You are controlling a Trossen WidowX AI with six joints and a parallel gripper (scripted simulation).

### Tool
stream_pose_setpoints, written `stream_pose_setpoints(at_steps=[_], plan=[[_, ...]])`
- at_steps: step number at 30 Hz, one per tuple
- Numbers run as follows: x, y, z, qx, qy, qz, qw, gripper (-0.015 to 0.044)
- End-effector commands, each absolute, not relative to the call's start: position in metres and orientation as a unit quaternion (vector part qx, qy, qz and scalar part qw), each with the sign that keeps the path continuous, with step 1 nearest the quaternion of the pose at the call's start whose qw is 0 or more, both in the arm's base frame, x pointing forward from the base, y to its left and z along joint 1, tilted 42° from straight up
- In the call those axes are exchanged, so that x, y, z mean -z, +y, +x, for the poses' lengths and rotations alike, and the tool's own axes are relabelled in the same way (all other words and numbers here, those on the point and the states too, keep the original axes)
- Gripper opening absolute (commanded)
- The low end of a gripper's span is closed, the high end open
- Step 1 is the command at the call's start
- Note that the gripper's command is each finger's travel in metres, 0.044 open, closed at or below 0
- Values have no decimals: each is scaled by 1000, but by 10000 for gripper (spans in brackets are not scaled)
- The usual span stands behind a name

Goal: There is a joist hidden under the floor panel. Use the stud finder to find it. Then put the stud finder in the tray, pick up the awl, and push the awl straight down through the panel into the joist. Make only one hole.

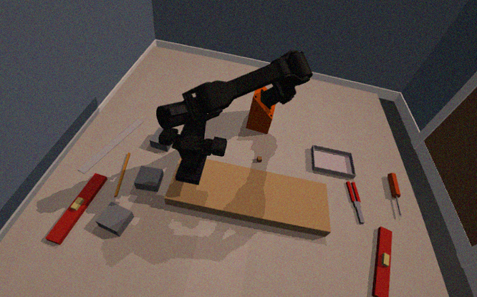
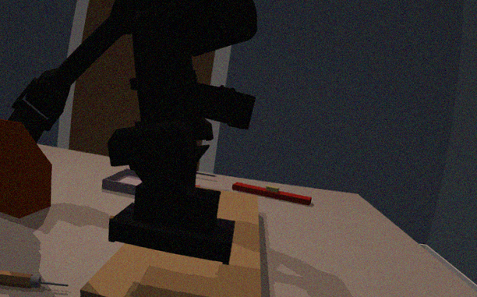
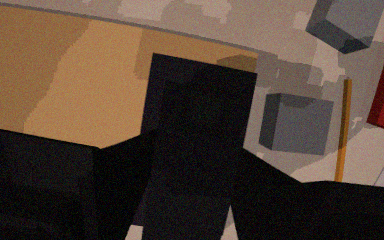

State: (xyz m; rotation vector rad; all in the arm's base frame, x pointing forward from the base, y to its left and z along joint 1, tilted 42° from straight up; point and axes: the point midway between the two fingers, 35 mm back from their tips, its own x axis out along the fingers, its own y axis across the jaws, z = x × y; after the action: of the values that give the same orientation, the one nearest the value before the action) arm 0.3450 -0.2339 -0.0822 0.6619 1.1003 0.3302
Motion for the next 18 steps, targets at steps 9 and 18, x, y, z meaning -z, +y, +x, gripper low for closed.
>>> stream_pose_setpoints(at_steps=[9,18], plan=[[98,-222,348,-150,507,312,789,0],[107,-214,350,-150,506,313,789,0]])
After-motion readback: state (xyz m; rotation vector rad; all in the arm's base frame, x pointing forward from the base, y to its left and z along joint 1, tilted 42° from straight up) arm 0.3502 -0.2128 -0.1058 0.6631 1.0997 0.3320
